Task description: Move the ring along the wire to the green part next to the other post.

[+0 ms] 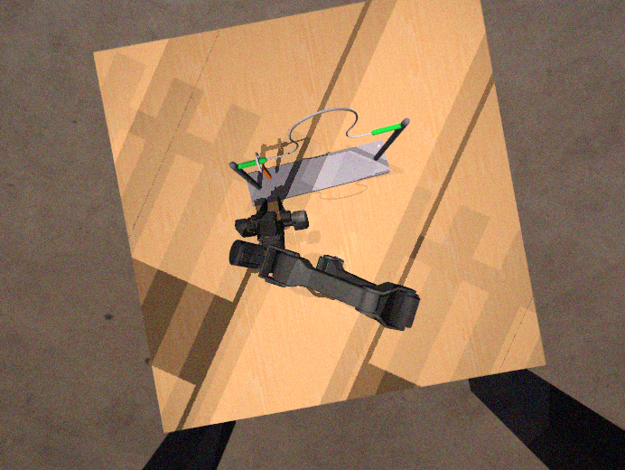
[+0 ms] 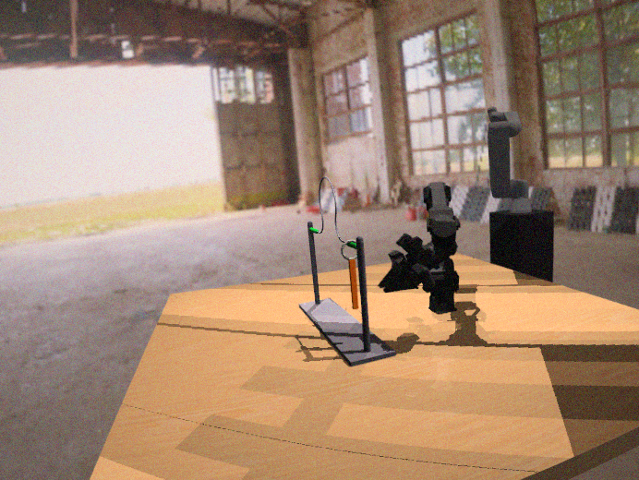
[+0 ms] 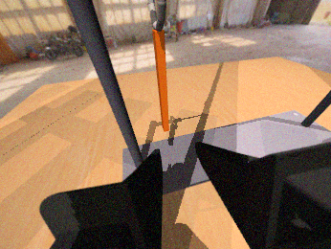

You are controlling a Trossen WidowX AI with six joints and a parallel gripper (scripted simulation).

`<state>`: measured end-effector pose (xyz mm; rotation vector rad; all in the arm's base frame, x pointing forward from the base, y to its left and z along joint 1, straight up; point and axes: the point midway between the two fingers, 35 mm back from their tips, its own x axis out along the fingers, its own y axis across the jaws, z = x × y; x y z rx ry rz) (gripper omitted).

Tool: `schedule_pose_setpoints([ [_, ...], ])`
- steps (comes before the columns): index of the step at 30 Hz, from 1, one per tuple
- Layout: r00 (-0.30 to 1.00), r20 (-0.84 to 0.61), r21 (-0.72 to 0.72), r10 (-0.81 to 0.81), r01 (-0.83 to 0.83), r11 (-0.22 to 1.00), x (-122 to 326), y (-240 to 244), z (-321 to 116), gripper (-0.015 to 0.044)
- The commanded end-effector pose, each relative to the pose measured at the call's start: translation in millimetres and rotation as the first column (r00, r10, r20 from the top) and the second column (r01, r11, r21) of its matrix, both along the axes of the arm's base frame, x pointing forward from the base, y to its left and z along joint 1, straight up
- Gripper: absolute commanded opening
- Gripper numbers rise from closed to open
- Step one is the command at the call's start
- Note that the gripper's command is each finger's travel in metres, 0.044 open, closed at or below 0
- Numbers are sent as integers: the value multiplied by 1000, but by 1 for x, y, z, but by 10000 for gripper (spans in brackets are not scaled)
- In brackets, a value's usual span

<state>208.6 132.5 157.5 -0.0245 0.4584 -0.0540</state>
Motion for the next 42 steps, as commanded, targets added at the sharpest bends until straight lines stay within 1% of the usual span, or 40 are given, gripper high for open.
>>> schedule_pose_setpoints([
  [1, 1000, 2, 0, -5, 5, 1000, -2, -1, 1, 160],
  [17, 1000, 2, 0, -5, 5, 1000, -2, -1, 1, 160],
  [19, 1000, -7, 0, -3, 3, 1000, -7, 1, 2, 212],
  [24, 1000, -6, -1, -4, 4, 1000, -42, 2, 19, 344],
  [27, 1000, 1, -2, -1, 1, 1000, -46, 2, 23, 423],
  [28, 1000, 1, -2, -1, 1, 1000, -46, 2, 23, 440],
  [42, 1000, 1, -2, -1, 1, 1000, -46, 2, 23, 440],
])
